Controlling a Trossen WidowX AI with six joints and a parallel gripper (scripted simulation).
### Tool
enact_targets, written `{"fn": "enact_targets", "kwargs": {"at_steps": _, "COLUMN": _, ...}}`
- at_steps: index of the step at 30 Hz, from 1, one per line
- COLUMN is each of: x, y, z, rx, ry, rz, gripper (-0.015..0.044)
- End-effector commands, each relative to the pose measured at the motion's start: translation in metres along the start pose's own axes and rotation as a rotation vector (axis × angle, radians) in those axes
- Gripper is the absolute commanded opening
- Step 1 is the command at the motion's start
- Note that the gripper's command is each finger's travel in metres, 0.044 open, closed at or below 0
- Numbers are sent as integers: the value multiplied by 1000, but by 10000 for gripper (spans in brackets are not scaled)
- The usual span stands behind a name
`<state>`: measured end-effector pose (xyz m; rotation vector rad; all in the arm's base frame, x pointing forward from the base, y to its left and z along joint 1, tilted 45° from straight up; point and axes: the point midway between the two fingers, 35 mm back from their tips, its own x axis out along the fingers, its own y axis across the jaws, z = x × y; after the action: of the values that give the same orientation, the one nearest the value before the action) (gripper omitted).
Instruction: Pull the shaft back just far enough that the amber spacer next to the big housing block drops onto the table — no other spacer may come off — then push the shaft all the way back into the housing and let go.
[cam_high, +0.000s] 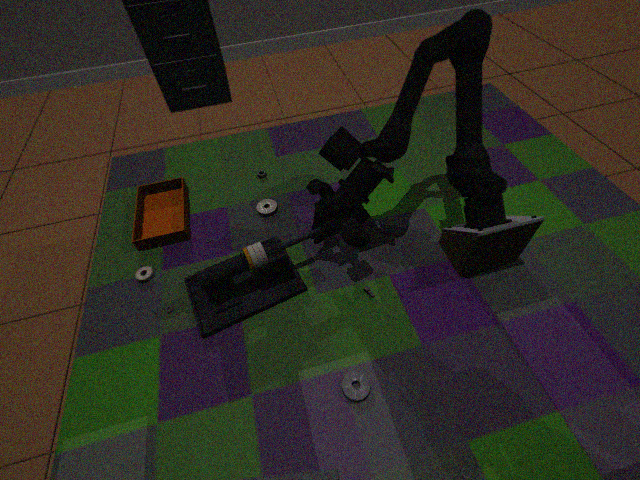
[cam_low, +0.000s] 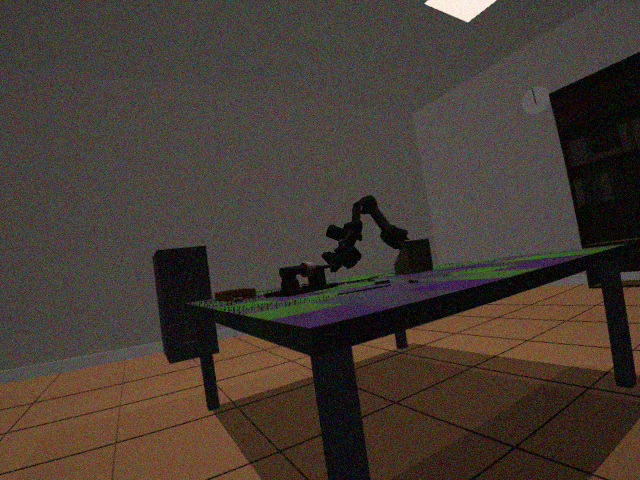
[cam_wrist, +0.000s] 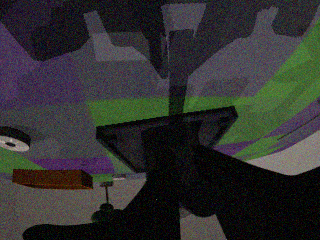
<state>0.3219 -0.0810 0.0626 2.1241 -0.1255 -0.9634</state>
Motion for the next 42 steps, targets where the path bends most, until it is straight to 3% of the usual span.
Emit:
{"fn": "enact_targets", "kwargs": {"at_steps": 1, "x": -1, "y": 0, "z": 0, "rx": -3, "ry": 2, "rz": 0, "gripper": 0}}
{"fn": "enact_targets", "kwargs": {"at_steps": 42, "x": -4, "y": 0, "z": 3, "rx": -4, "ry": 1, "rz": 0, "gripper": 0}}
